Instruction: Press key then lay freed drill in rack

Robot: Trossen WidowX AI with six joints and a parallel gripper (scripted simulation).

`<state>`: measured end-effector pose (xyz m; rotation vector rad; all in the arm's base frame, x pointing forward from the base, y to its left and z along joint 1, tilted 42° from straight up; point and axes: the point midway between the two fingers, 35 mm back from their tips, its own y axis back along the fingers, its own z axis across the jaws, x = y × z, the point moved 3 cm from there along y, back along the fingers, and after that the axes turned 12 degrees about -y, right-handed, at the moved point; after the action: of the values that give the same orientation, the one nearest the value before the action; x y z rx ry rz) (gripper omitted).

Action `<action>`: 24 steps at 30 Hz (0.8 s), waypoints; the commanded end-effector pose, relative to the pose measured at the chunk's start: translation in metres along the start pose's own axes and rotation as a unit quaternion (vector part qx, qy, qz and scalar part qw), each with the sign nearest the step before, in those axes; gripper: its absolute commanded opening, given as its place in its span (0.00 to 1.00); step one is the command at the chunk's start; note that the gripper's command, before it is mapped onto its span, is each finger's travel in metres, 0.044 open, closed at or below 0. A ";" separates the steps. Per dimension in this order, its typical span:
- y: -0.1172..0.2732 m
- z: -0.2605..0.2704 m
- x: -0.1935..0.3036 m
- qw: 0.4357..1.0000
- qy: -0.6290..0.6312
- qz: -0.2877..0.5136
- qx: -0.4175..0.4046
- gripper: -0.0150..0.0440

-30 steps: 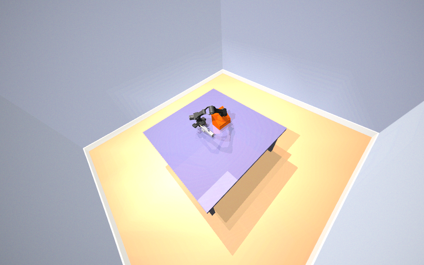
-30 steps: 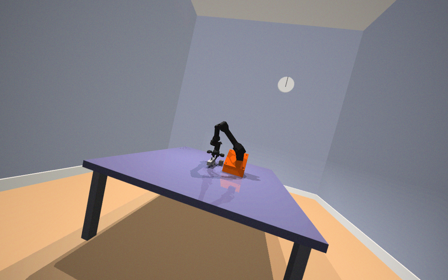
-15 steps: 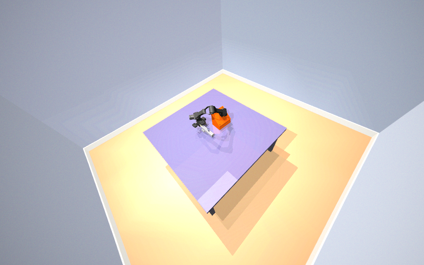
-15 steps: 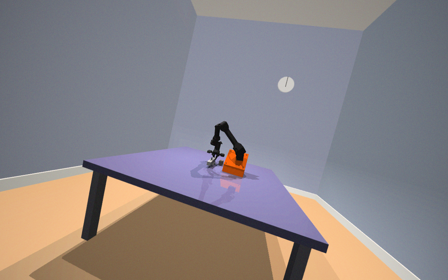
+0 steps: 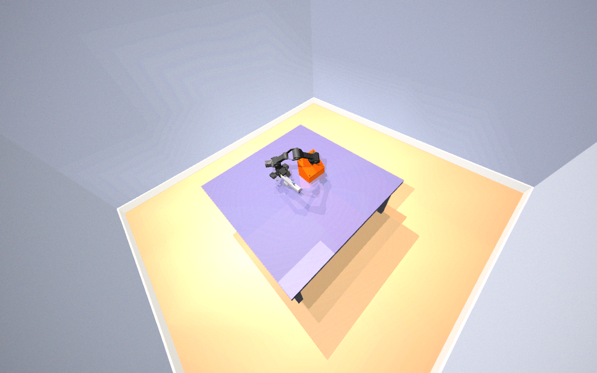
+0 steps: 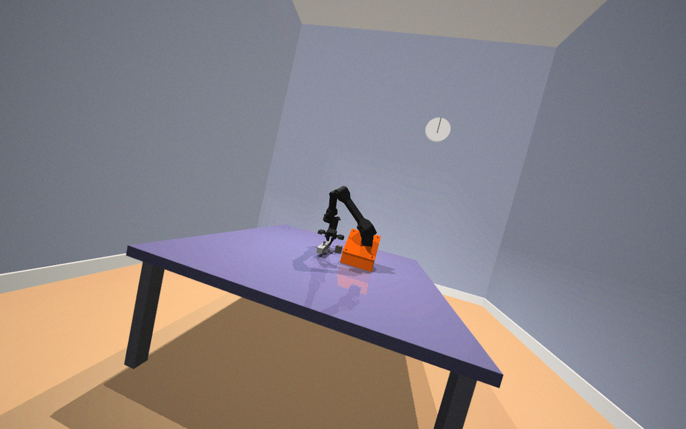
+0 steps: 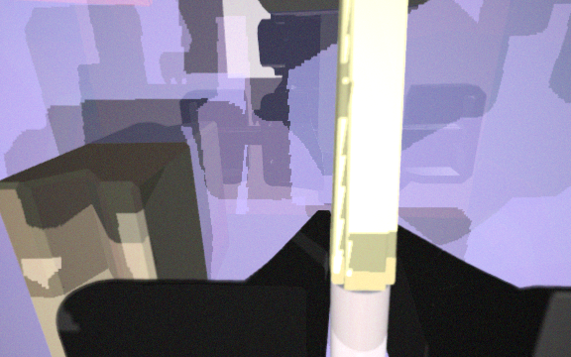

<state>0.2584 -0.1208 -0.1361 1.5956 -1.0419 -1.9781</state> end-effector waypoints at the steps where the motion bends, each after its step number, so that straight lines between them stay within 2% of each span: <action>1: 0.002 -0.003 0.008 1.000 0.002 0.002 0.002 0.25; 24: 0.006 -0.010 0.039 1.000 0.002 0.003 0.003 0.25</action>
<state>0.2556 -0.1493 -0.1557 1.5945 -1.0451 -1.9762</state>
